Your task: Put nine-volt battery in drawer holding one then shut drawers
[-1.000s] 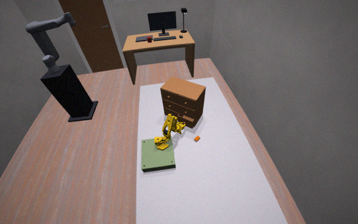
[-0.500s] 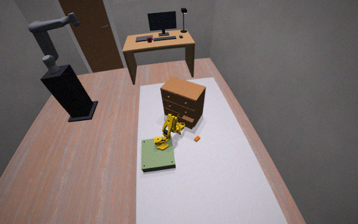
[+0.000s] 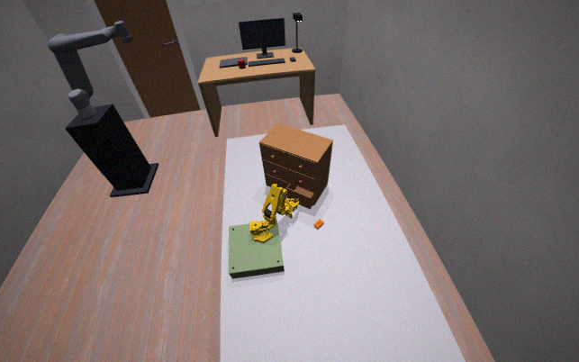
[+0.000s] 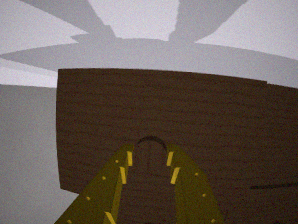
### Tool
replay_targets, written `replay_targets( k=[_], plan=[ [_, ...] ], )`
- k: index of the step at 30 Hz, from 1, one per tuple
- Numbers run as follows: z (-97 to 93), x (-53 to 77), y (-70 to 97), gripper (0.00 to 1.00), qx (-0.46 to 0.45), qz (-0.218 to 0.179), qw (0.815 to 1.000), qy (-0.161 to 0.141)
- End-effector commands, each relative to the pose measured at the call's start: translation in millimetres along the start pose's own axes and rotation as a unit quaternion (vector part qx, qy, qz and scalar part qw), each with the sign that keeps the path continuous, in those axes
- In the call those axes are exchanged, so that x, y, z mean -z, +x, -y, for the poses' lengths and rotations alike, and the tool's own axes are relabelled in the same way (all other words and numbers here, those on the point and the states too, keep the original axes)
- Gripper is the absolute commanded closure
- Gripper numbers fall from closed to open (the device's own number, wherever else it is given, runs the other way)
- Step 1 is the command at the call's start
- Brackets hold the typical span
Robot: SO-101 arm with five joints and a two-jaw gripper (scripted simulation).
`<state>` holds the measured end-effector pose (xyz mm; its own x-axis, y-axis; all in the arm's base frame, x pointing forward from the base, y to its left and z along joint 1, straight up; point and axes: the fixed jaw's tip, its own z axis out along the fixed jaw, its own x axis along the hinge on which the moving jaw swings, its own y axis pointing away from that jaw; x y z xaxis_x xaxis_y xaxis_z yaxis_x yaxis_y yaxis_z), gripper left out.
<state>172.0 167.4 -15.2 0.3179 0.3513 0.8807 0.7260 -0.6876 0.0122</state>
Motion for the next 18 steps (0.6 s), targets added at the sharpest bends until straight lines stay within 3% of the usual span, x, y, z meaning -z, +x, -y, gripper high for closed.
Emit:
replay_targets(
  k=[1, 18],
  plan=[
    [-3.1, 1.4, -0.3, 1.00, -0.009, -0.002, 1.000, -0.006],
    [-4.0, 8.7, -4.3, 1.00, -0.010, -0.002, 1.000, -0.008]
  ],
)
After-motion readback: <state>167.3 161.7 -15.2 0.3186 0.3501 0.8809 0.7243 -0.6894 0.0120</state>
